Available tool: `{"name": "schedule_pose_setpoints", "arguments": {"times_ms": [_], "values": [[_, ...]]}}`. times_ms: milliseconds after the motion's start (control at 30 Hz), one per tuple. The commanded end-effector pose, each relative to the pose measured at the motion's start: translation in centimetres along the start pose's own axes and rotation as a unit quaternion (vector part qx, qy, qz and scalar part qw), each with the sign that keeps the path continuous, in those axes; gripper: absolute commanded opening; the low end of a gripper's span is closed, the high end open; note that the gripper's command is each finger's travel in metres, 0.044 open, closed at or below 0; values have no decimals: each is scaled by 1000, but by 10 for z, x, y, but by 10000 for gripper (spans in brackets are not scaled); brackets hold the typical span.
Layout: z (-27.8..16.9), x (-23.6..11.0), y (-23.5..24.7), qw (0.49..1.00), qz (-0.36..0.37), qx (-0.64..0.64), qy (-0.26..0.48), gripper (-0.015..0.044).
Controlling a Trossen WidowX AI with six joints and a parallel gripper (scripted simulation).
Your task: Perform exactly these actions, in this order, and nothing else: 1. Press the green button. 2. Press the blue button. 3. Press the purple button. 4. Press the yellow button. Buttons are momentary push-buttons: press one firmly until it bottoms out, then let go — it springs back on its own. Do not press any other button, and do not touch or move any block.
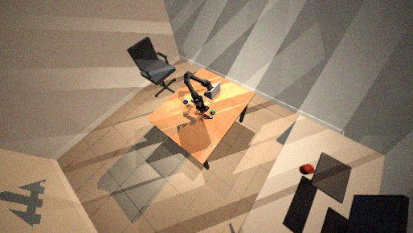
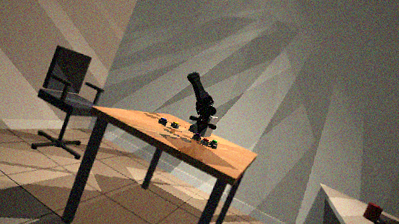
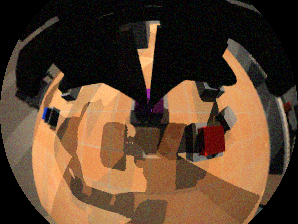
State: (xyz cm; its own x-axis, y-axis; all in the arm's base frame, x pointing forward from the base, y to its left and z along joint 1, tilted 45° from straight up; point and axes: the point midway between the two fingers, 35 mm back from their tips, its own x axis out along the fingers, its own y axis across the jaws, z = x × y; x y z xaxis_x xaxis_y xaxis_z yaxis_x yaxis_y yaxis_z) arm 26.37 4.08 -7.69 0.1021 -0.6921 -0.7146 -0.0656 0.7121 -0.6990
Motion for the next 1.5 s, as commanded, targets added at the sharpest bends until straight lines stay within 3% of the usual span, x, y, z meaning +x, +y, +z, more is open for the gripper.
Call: {"name": "schedule_pose_setpoints", "arguments": {"times_ms": [0,667,800,1000,1133,1367,1467], "values": [[-3,9,0,1000,-4,-7,3,20],[-3,9,0,1000,-4,-7,3,20],[-2,-23,1,1000,-3,-6,3,20],[-2,-29,1,1000,-3,-7,3,20],[-2,-84,2,1000,-2,-7,3,20],[-2,-88,0,1000,-2,-7,3,20],[1,-92,-33,1000,3,-9,3,20]]}}
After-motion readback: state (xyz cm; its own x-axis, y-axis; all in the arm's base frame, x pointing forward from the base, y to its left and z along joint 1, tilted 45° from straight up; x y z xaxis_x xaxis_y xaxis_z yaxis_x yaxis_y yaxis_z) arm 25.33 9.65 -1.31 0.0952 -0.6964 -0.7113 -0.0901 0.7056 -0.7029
